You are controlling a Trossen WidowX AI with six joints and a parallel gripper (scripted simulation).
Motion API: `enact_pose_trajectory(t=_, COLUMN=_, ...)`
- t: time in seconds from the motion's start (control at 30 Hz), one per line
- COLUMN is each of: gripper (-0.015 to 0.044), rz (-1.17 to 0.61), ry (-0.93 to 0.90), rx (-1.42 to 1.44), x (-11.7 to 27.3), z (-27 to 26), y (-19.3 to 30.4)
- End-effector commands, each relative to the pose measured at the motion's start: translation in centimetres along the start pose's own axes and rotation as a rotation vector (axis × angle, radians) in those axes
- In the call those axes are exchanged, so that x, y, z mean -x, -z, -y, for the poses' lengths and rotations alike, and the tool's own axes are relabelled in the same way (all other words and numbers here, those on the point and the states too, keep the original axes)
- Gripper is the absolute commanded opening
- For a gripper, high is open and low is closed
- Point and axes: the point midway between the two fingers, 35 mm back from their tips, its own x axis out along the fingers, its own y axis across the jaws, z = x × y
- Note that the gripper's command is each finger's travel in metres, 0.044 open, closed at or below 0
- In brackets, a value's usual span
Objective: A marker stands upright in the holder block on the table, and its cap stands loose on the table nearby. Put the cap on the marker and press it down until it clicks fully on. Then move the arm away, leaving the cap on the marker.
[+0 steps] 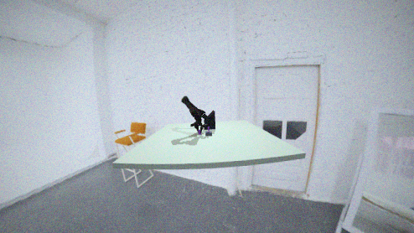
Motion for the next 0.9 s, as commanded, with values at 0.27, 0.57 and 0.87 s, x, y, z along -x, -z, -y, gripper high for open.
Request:
enact_pose_trajectory(t=0.27, gripper=0.0000, rz=0.000, ry=-0.001, rx=-0.002, x=2.5, z=-0.2, y=-0.2)
enact_pose_trajectory(t=0.57, gripper=0.0000, rz=0.000, ry=-0.001, rx=-0.002, x=4.6, z=-0.1, y=-0.2)
enact_pose_trajectory(t=0.87, gripper=0.0000, rz=0.000, ry=0.000, rx=-0.002, x=6.0, z=-0.2, y=-0.2)
